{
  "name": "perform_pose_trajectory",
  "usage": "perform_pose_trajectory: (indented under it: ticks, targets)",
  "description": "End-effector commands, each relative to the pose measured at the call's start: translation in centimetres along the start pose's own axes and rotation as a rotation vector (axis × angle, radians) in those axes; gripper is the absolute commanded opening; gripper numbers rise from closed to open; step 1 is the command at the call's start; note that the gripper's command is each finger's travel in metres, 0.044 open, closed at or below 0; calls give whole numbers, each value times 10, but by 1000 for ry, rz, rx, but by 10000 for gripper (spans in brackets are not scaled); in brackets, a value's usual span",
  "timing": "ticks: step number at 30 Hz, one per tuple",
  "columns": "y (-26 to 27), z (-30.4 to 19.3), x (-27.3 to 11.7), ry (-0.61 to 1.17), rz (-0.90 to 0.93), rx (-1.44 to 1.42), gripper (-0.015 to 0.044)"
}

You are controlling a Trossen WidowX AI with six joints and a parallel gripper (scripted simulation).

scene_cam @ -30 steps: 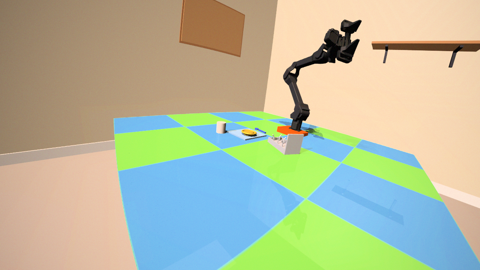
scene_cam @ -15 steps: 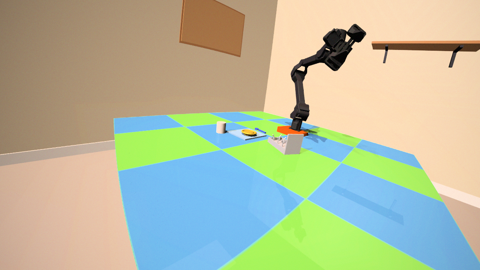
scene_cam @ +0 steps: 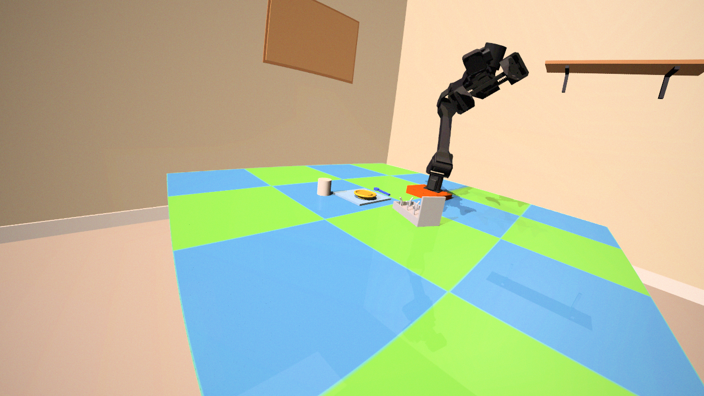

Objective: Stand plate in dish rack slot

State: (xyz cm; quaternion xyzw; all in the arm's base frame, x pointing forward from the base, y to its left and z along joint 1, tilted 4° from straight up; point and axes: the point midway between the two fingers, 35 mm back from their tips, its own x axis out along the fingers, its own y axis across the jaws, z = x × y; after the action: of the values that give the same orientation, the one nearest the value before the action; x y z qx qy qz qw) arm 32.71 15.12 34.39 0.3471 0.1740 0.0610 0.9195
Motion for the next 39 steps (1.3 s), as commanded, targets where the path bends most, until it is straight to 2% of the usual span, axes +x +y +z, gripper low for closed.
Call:
perform_pose_trajectory:
  ticks: [1,12,20,30,39]
  targets:
    - [-25,3,15,26,-84,-59,400]
    - [-111,6,45,149,-332,-224,400]
    - [-180,9,53,298,-498,-347,400]
    - [-274,5,42,582,-662,-413,400]
    - [-348,-7,17,872,-712,-369,400]
